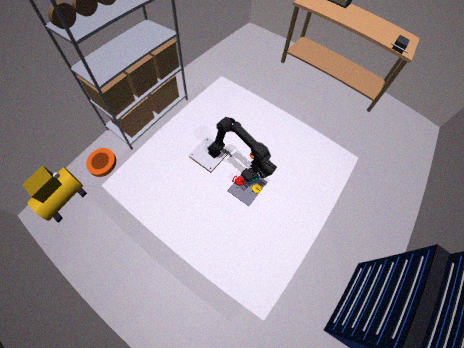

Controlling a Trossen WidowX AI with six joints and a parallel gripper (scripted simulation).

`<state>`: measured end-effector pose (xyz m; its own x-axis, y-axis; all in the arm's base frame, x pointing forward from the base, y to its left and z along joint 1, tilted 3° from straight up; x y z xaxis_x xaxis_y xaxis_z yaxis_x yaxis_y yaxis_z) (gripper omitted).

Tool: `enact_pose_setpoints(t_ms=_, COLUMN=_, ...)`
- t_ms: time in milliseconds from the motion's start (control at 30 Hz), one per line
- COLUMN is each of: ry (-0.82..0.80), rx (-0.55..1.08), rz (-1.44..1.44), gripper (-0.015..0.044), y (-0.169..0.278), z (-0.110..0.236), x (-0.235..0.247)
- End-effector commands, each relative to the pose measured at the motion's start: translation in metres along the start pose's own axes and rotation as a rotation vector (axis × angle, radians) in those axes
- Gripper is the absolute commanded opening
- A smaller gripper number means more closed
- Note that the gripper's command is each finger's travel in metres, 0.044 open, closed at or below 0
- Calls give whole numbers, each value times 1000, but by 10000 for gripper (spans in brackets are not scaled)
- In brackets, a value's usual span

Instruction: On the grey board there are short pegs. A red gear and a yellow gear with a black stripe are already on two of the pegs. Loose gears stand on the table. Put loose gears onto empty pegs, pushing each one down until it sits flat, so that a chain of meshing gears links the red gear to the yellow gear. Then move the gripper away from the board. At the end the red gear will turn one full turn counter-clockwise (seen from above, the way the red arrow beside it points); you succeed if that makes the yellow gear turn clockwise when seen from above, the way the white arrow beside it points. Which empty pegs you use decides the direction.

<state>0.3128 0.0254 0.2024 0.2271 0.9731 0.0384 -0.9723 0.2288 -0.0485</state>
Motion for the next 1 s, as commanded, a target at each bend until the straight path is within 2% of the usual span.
enact_pose_setpoints(t_ms=0, ry=-4, rx=2, rz=4, gripper=0, y=-3, z=-5, x=-9)
enact_pose_setpoints(t_ms=967, ry=-4, rx=-4, rz=16, gripper=0, y=-15, z=-36, x=-74)
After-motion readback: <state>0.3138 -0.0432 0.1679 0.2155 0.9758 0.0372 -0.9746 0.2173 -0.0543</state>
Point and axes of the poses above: the point midway between the two fingers, 35 mm back from their tips, its own z axis back along the fingers, its own x axis across the jaws, y = z × x, the point moved 5 cm from there along z, back along the fingers, and after that the axes turned 9 degrees about -z, right-handed, at the moved point
